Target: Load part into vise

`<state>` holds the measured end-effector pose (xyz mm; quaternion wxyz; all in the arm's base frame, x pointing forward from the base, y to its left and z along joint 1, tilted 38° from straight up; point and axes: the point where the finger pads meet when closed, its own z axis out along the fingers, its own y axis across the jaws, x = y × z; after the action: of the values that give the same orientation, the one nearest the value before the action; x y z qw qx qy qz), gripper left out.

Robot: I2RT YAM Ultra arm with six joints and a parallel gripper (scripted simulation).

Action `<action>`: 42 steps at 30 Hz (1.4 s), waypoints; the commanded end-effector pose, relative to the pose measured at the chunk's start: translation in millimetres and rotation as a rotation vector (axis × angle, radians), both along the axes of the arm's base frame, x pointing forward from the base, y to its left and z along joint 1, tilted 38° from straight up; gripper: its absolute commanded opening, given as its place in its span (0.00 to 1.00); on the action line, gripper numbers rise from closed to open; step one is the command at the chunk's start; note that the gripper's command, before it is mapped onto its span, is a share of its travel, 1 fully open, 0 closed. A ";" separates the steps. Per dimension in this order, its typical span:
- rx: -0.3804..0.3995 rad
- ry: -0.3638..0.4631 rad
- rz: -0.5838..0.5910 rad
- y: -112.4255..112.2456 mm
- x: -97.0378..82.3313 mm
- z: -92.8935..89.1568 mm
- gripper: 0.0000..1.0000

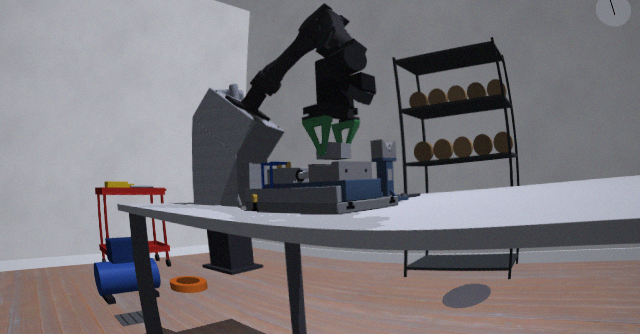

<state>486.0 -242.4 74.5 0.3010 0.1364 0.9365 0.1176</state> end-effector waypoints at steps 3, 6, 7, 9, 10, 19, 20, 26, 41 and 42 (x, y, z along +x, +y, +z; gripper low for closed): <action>-0.006 -0.012 -0.015 -4.4 -1.7 6.3 0.00; -0.006 -0.011 -0.015 -4.3 -1.8 5.8 0.00; -0.005 -0.011 -0.015 -4.2 -1.9 5.5 0.00; -0.005 -0.011 -0.015 -4.2 -1.9 5.5 0.00; -0.005 -0.011 -0.015 -4.1 -1.9 5.2 0.00; -0.001 -0.005 -0.014 -2.7 -3.2 1.5 0.00; -0.001 -0.005 -0.014 -2.7 -3.2 1.4 0.00; -0.001 -0.005 -0.014 -2.4 -3.1 0.9 0.00; 0.002 -0.002 -0.020 -4.1 -4.7 -1.4 0.00; 0.002 -0.002 -0.020 -4.1 -4.7 -1.4 0.00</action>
<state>486.6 -241.7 73.0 0.3018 0.1365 0.9362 0.1173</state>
